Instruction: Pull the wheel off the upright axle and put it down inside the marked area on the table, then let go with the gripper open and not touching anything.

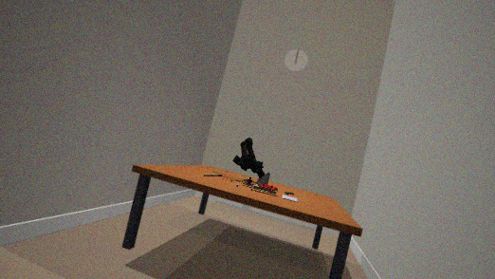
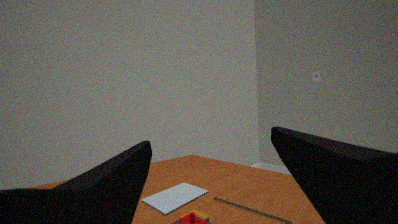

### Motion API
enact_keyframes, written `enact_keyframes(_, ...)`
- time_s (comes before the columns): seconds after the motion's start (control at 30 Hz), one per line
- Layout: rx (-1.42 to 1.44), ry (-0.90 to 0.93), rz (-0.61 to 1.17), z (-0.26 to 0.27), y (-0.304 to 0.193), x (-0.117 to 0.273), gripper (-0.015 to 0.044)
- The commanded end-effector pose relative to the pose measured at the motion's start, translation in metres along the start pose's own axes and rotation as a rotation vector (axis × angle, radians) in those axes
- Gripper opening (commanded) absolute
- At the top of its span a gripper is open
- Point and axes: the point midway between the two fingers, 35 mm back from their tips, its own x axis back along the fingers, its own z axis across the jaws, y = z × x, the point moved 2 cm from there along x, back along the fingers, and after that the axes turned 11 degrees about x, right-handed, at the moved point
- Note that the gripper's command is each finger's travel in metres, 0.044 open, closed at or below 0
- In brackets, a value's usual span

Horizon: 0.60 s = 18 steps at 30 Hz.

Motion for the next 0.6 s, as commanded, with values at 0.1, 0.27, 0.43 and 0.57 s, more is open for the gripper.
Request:
enact_keyframes(0.1,-0.203,0.054,0.110,-0.011,-0.016,-0.013,0.0300)
enact_keyframes(0.27,-0.562,0.153,0.376,-0.023,-0.044,-0.037,0.0300)
enact_keyframes(0.43,-0.834,0.215,0.700,-0.025,-0.066,-0.057,0.0300)
enact_keyframes(0.57,-0.969,0.220,0.992,-0.025,-0.077,-0.068,0.0300)
